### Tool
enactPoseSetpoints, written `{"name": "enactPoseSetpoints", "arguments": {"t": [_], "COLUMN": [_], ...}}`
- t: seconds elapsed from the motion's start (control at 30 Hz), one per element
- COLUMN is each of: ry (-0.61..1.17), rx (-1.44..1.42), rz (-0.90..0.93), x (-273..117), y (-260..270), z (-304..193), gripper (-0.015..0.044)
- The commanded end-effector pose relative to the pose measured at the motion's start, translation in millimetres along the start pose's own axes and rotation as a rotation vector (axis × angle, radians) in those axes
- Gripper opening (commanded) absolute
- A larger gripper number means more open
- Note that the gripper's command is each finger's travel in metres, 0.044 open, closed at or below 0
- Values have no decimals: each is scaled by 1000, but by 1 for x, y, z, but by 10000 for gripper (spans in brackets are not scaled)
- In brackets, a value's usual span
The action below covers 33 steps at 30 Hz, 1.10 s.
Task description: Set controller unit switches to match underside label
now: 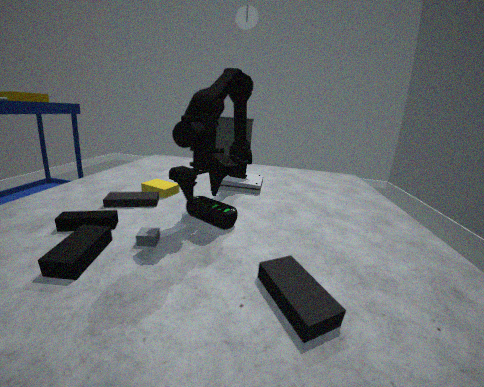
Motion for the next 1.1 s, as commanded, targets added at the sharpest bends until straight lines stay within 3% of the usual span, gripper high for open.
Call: {"name": "enactPoseSetpoints", "arguments": {"t": [0.0,0.63,0.83,0.97,1.07], "ry": [-4,-4,-2,-2,-2], "rx": [-2,-2,-8,-8,-8], "rz": [2,2,-2,-3,-3], "x": [-13,-13,-61,-63,-63], "y": [0,0,-1,-1,-1], "z": [21,21,20,20,20], "gripper": [440,440,440,440,361]}}
Point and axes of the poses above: the point midway between the two fingers, 35 mm back from their tips, its own x axis out along the fingers, its own y axis across the jaws, z = x × y, the point moved 7 cm from there along -x, back along the fingers, and after that the axes turned 9 degrees about -x, right-handed, at the moved point
